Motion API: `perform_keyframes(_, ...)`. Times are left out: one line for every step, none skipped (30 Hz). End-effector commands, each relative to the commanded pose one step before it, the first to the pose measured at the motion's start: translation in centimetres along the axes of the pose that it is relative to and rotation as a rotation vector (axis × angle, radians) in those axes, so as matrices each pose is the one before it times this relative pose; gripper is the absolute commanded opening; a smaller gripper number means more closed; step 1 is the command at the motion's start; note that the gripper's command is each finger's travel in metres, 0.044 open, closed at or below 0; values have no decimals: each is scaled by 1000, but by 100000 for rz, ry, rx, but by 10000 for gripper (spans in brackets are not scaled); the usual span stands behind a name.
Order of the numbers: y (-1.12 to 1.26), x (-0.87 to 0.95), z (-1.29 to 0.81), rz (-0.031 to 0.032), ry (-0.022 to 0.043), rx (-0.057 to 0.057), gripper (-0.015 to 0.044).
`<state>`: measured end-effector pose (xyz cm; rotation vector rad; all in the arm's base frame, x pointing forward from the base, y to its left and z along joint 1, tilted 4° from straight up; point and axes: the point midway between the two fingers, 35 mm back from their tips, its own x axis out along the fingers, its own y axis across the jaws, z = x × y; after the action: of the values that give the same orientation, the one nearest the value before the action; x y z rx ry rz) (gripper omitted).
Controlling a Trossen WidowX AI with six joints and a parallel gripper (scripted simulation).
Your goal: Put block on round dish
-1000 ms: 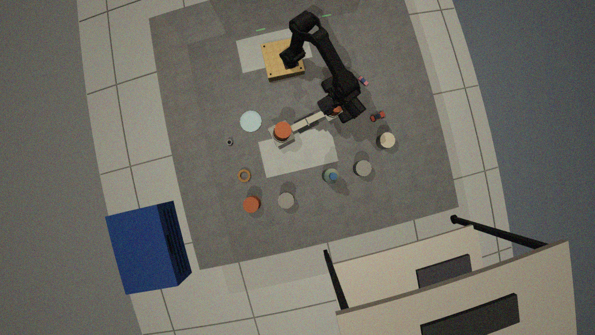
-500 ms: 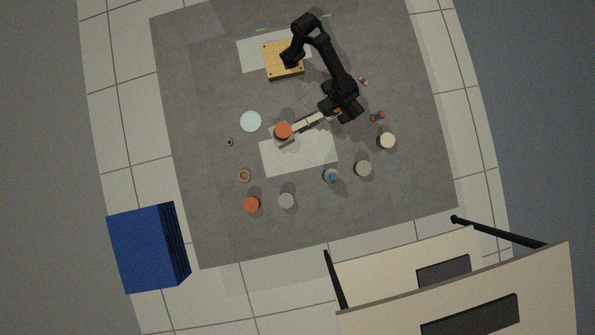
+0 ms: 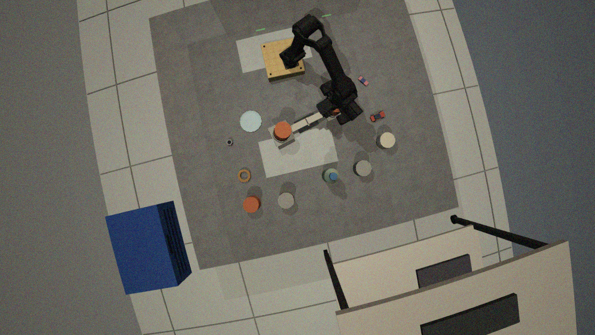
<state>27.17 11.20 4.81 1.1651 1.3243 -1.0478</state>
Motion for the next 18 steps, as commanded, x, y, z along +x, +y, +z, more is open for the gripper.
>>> perform_keyframes(-65,557,59,-19,-327,606,440)
perform_keyframes(0,0,0,0,0,0,414)
perform_keyframes(0,0,0,0,0,0,387)
perform_keyframes(0,0,0,0,0,0,361)
perform_keyframes(0,0,0,0,0,0,355)
perform_keyframes(0,0,0,0,0,0,348)
perform_keyframes(0,0,0,0,0,0,341)
perform_keyframes(0,0,0,0,0,0,335)
perform_keyframes(0,0,0,0,0,0,328)
perform_keyframes(0,0,0,0,0,0,321)
perform_keyframes(0,0,0,0,0,0,315)
perform_keyframes(0,0,0,0,0,0,308)
perform_keyframes(0,0,0,0,0,0,301)
perform_keyframes(0,0,0,0,0,0,275)
perform_keyframes(5,-20,-1,1,0,0,249)
perform_keyframes(11,-40,-2,1,0,0,222)
perform_keyframes(16,-60,-3,2,0,0,196)
perform_keyframes(21,-80,-4,2,0,0,170)
